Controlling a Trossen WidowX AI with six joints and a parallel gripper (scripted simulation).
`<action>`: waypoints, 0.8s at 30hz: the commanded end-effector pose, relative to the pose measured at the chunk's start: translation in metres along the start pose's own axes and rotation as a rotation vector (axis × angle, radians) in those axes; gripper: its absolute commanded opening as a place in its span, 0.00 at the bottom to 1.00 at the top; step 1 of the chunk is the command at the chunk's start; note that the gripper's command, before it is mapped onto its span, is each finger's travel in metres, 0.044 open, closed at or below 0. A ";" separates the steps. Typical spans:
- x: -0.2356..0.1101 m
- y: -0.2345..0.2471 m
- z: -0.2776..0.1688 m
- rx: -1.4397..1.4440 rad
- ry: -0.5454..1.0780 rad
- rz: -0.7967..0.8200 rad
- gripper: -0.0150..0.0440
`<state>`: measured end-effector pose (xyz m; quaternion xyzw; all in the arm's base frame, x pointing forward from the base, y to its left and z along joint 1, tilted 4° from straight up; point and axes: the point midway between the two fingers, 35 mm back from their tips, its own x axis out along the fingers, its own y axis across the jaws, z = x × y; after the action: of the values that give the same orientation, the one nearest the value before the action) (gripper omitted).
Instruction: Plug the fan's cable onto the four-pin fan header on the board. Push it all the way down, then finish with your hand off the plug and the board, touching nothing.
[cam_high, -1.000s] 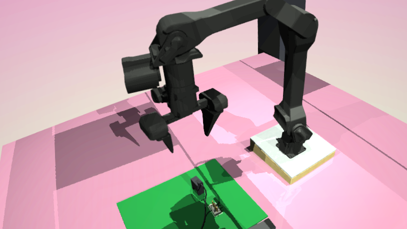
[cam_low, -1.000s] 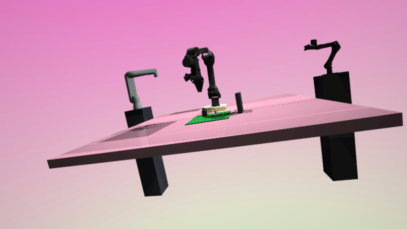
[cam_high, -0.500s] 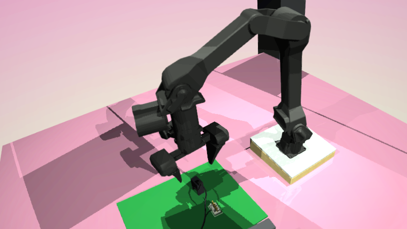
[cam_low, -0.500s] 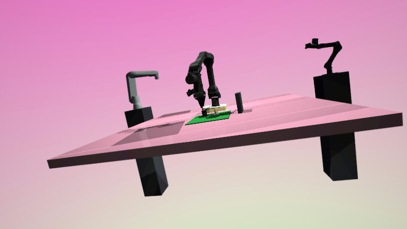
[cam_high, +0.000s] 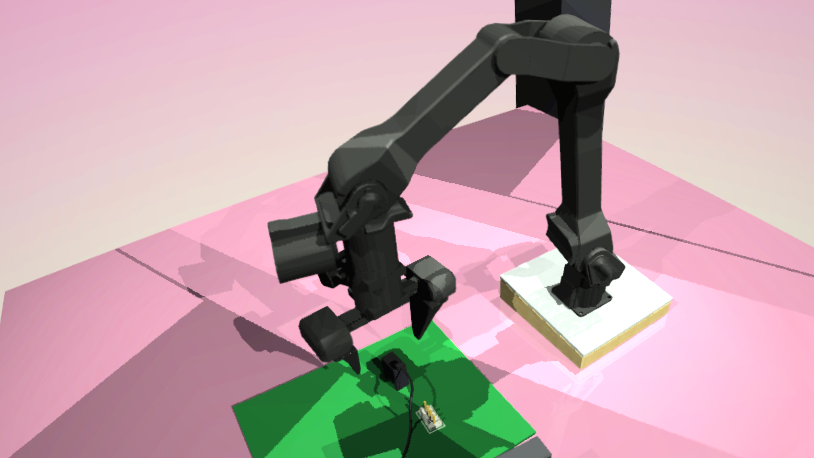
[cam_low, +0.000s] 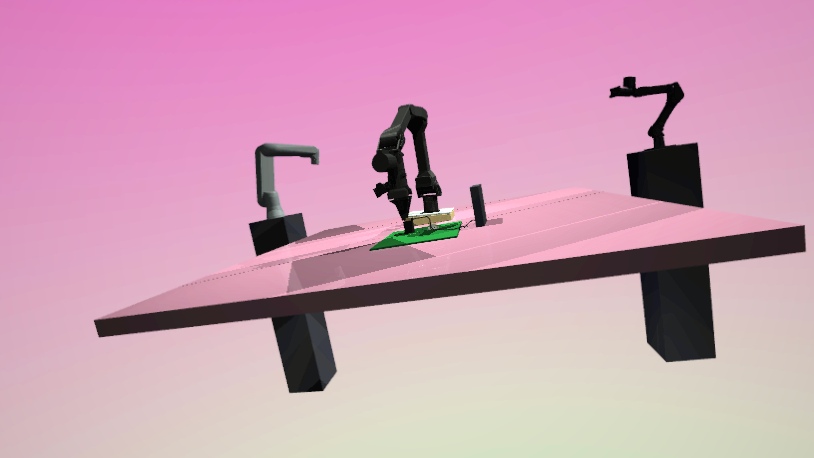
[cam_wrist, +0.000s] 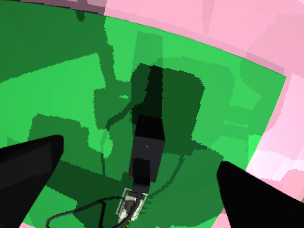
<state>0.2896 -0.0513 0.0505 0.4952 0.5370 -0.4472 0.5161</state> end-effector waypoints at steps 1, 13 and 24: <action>0.008 -0.001 0.000 0.005 -0.001 -0.008 1.00; 0.027 -0.002 0.000 0.005 -0.001 -0.008 1.00; 0.035 -0.002 0.000 0.000 0.001 -0.004 0.96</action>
<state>0.2884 -0.0485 0.0147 0.4944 0.5384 -0.4482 0.5145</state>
